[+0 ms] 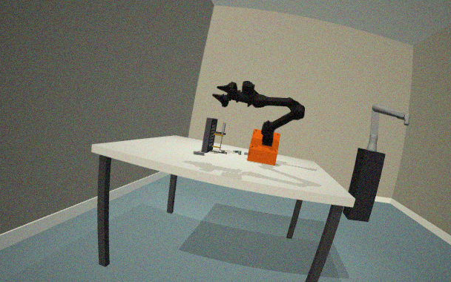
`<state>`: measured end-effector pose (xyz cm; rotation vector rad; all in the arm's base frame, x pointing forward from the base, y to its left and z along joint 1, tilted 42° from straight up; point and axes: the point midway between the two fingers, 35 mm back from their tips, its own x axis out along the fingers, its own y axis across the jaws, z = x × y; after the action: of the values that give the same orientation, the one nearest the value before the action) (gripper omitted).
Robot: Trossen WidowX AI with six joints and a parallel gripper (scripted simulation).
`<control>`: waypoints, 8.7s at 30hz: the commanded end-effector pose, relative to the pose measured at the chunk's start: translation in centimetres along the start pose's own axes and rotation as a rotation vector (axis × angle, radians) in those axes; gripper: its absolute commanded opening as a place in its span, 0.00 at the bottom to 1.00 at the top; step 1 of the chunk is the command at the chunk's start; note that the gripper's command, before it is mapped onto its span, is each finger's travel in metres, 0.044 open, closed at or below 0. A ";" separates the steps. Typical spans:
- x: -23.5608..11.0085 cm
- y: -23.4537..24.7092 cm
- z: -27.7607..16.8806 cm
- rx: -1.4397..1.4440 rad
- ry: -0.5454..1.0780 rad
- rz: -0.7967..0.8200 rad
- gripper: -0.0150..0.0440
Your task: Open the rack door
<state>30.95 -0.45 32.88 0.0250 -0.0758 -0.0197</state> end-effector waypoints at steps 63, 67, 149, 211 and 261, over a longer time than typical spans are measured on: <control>2.5 -11.8 -23.7 0.082 1.354 0.344 0.74; 1.8 -12.4 -24.6 0.144 1.407 0.389 0.74; -1.7 -10.1 -33.0 0.501 1.550 0.597 0.37; -1.7 -10.1 -33.0 1.843 1.702 -1.146 0.28; -1.7 -10.1 -33.0 0.660 1.622 0.435 0.74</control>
<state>31.58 -9.76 -0.41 0.8170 1.5970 0.3124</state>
